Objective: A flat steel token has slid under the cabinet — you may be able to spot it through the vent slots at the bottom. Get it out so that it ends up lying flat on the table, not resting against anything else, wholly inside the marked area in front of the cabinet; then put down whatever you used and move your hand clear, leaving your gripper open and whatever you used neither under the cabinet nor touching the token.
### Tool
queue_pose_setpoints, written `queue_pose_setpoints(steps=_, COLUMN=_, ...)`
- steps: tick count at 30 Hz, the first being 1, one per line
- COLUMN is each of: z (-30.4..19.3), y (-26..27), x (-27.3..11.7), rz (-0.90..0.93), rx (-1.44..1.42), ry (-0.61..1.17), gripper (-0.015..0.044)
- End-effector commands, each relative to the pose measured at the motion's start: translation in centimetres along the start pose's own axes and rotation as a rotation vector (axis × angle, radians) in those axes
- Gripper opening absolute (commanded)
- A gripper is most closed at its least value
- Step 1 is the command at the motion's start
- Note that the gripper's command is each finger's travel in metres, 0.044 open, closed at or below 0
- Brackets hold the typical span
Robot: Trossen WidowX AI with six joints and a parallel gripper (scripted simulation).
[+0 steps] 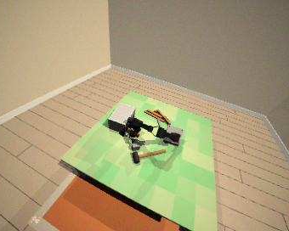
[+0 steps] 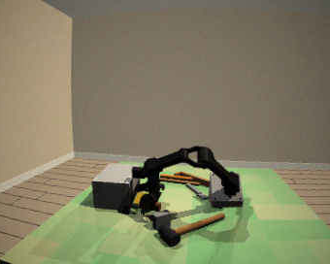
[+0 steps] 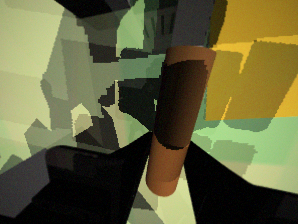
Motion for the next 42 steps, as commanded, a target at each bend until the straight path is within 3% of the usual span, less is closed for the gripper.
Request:
queue_pose_setpoints(steps=1, z=0.5, y=0.0, x=0.0, rz=0.000, rx=-0.011, ry=-0.004, gripper=0.0000)
queue_pose_setpoints(steps=42, z=0.5, y=-4.0, x=0.1, rz=-0.002, rx=-0.011, ry=-0.004, gripper=0.0000)
Point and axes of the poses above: the point midway between the two fingers, 35 mm back from their tips, its own x axis out along the fingers, its own y axis across the jaws, z = x × y, the point moved 3 cm from there along -x, back along the fingers, and after that the axes turned 14 degrees about -x, right-handed, at the moved point
